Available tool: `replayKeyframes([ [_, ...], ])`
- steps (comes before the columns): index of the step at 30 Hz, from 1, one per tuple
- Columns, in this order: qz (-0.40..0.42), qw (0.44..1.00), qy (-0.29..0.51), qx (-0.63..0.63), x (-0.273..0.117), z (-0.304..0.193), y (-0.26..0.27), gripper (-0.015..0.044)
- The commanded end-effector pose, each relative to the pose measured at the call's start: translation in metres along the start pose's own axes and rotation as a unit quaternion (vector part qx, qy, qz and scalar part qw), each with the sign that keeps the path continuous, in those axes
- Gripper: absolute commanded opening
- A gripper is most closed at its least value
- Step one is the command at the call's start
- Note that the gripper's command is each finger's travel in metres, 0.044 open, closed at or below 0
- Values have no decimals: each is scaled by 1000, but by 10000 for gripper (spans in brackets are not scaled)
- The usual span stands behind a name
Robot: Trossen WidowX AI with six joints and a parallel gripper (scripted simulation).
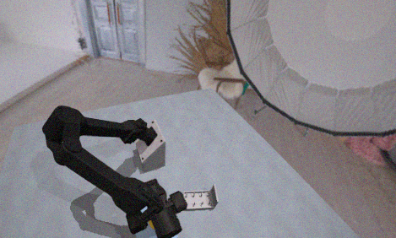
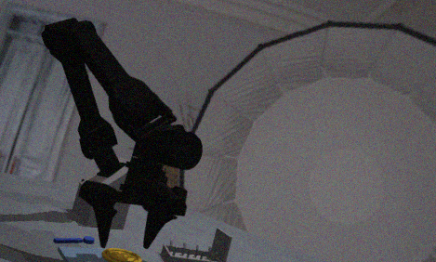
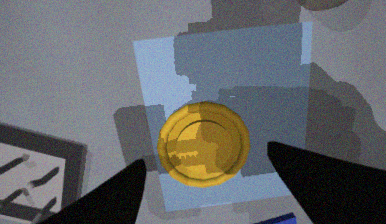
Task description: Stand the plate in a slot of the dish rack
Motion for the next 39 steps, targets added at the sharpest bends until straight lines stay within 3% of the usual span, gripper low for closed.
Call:
replayKeyframes([
  [1,-1,1000,6,-7,9,-2,2,400],
  [23,-2,1000,6,-7,29,-2,1,385],
  [34,-2,1000,6,-7,29,-2,1,312],
  [39,0,1000,4,-7,15,3,1,181],
])
Point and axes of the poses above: the point midway between the two fingers, 35 mm back from their tips, its own x axis out along the fingers, its own y axis across the jaws, z = x × y, the point moved 2 cm from there along -x, back along the fingers, and after that the axes turned 14 degrees about -x, right-handed, at the moved point
